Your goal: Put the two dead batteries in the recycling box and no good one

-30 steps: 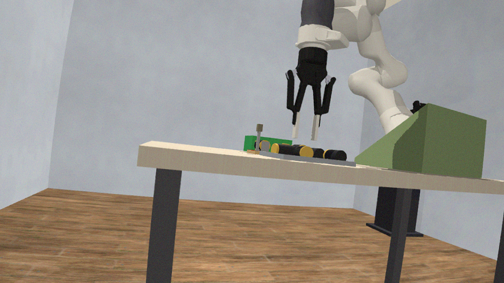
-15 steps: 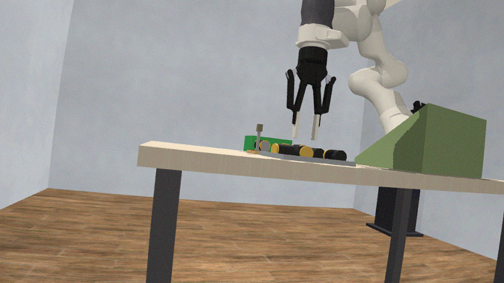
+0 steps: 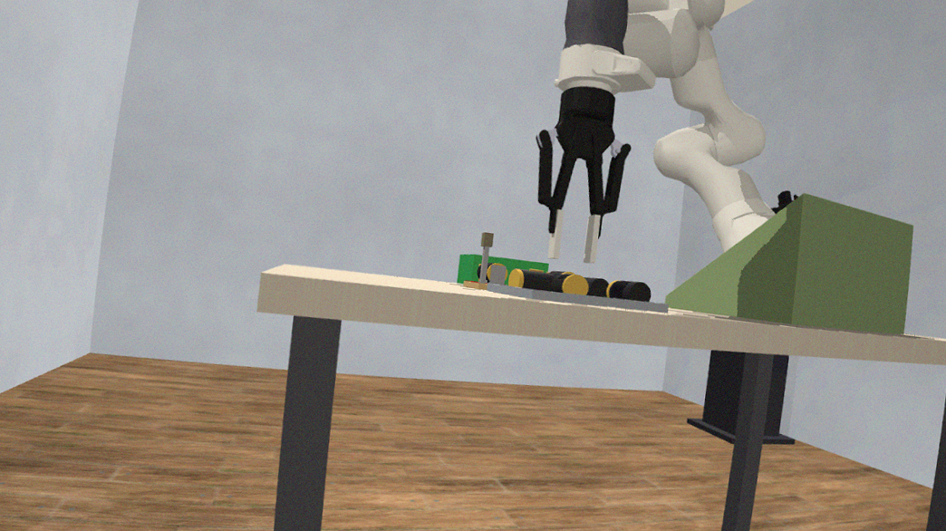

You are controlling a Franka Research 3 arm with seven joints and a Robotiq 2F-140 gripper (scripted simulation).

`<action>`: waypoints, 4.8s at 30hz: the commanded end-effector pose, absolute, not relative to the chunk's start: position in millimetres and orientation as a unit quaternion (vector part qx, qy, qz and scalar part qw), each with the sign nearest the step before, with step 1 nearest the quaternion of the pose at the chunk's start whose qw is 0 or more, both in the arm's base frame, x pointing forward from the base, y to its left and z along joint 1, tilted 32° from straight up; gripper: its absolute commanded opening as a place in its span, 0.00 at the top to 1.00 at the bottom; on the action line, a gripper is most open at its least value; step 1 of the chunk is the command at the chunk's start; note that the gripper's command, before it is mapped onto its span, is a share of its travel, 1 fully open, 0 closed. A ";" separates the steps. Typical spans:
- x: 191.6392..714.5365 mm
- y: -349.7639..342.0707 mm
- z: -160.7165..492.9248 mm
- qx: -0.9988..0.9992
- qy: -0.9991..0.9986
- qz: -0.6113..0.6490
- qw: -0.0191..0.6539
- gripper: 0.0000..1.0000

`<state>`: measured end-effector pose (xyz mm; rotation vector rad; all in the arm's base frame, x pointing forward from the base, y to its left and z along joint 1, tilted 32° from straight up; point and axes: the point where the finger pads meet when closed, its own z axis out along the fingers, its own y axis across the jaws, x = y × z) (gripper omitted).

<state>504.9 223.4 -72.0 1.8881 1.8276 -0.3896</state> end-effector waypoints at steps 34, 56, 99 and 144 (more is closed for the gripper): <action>503.3 224.8 -72.1 0.692 0.666 -0.141 0.240 0.71; 503.2 224.5 -71.9 0.692 0.666 -0.141 0.240 0.71; 502.9 223.3 -71.4 0.692 0.666 -0.141 0.240 0.71; 508.5 200.0 -109.3 0.692 0.666 -0.141 0.240 0.84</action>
